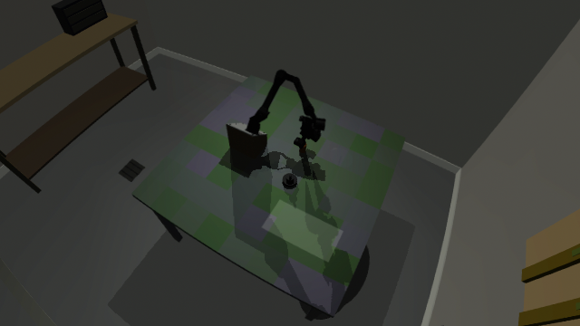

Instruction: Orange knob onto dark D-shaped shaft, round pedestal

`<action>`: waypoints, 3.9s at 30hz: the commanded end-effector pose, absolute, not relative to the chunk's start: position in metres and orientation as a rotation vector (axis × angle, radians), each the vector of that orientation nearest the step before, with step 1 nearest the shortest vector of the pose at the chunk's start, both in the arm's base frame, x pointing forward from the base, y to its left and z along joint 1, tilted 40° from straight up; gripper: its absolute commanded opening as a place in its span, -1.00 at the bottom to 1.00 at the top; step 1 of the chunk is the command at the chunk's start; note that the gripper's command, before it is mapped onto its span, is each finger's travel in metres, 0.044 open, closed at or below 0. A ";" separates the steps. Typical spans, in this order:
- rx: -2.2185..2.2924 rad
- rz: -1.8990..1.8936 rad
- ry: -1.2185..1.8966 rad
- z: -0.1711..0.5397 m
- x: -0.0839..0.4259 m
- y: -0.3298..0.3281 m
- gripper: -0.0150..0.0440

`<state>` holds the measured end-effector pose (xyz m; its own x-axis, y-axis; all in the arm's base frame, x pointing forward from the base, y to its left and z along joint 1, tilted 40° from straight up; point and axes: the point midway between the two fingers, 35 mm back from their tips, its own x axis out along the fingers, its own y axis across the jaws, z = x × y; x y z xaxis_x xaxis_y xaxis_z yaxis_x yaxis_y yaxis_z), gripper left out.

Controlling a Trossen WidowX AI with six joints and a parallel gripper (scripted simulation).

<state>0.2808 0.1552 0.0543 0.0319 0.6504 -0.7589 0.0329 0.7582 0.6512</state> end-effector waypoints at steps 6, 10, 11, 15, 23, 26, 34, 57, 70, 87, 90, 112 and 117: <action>0.586 0.509 1.492 0.039 0.279 0.164 1.00; 0.586 0.510 1.492 0.034 0.279 0.168 1.00; 0.586 0.509 1.492 0.033 0.280 0.169 1.00; 0.587 0.509 1.492 0.028 0.279 0.174 1.00; 0.589 0.510 1.492 0.019 0.279 0.182 1.00; 0.589 0.510 1.492 0.015 0.279 0.185 1.00; 0.591 0.510 1.491 0.009 0.278 0.191 0.91; 0.584 0.506 1.492 0.030 0.285 0.173 -0.49; 0.583 0.504 1.492 0.099 0.284 0.118 -0.49; 0.585 0.495 1.493 0.107 0.288 0.095 -0.49; 0.584 0.489 1.494 0.101 0.292 0.089 -0.49; 0.581 0.477 1.502 0.049 0.313 0.046 -0.49; 0.579 0.476 1.502 0.036 0.317 0.035 -0.49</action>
